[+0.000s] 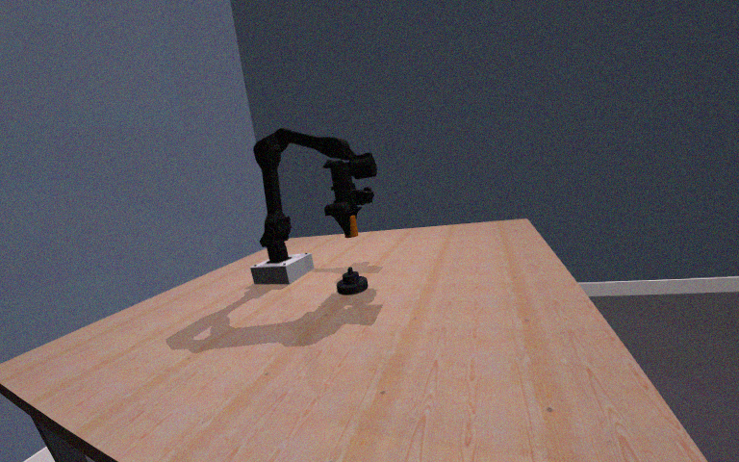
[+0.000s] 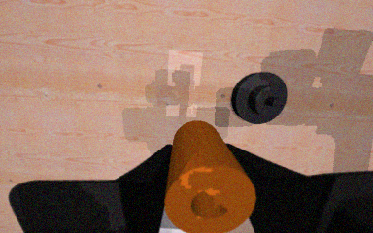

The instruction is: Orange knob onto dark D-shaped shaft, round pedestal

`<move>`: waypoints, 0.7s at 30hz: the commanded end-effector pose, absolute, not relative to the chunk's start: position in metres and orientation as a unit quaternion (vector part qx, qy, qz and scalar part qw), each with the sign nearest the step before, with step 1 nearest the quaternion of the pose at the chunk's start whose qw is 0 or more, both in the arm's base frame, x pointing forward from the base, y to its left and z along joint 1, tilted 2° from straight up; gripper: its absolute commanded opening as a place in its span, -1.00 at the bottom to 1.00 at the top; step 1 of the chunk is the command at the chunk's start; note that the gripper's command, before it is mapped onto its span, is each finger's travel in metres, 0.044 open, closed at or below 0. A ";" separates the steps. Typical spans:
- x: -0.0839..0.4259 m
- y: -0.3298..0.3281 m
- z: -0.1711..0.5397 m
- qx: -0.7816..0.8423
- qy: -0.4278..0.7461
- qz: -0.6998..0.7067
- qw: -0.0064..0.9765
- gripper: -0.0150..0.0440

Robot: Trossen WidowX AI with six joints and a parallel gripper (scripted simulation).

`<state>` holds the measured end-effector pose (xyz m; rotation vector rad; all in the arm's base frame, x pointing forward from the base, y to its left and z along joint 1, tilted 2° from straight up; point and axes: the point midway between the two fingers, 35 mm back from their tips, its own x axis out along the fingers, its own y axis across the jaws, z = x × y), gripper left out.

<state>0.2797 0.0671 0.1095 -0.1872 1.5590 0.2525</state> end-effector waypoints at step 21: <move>0.318 0.006 0.087 -0.089 0.696 0.111 0.704 -0.49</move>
